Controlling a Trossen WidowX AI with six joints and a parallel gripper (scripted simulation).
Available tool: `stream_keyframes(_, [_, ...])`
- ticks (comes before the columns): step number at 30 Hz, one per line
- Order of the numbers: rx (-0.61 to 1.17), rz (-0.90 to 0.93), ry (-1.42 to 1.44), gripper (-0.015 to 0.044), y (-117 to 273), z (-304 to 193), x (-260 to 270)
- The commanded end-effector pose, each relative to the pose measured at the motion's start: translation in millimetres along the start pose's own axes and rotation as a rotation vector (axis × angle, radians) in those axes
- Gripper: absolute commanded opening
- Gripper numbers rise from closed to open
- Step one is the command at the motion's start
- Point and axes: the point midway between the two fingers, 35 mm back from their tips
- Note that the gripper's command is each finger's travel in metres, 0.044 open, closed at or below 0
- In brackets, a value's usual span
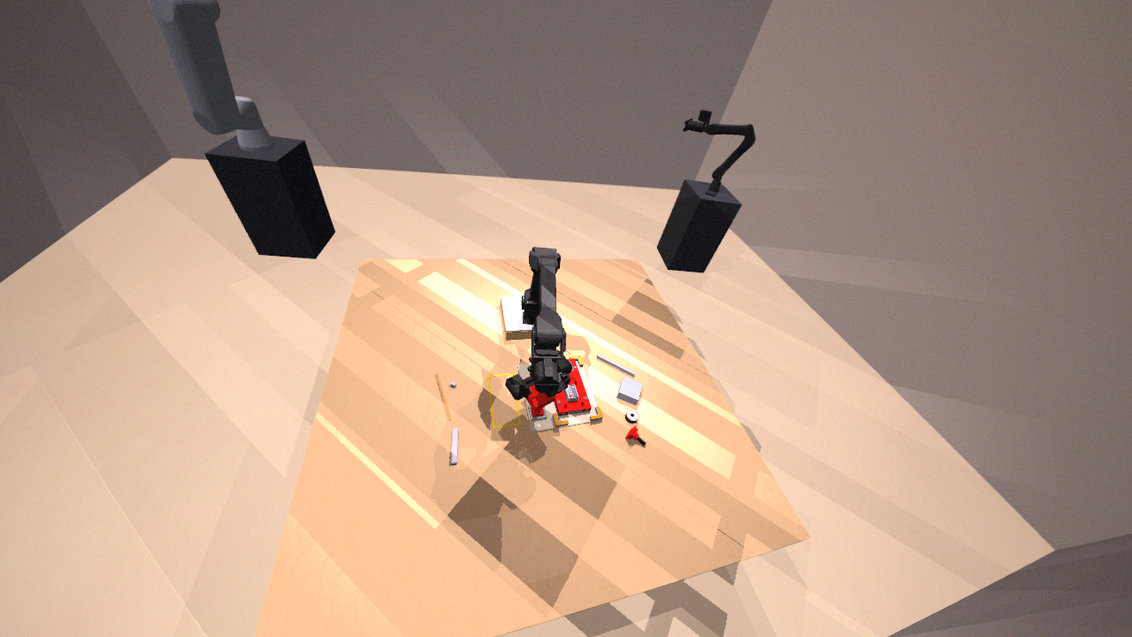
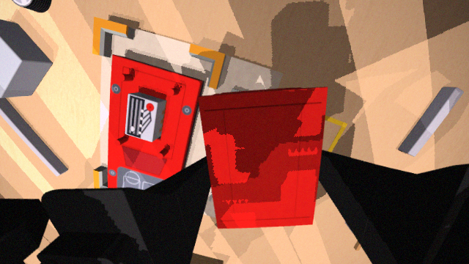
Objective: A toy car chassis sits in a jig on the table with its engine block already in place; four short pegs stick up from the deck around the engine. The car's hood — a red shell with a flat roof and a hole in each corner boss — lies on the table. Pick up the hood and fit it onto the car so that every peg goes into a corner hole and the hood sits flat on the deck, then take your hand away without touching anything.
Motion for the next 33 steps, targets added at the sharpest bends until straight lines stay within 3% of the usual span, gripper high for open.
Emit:
stream_keyframes(1, [-0.011, -0.001, -0.062, 0.0, 2, 10, 18])
stream_keyframes(22, [-0.014, 0.009, -0.38, 0.0, 2, 45, 118])
stream_keyframes(33, [-0.014, 0.01, -0.39, 0.0, -9, 46, 120])
Point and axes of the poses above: the point midway between the two fingers, 35 mm back from their tips, its own y axis back along the fingers, its own x axis across the jaws, z = x × y, and after that the axes turned 10 degrees about y, right-handed
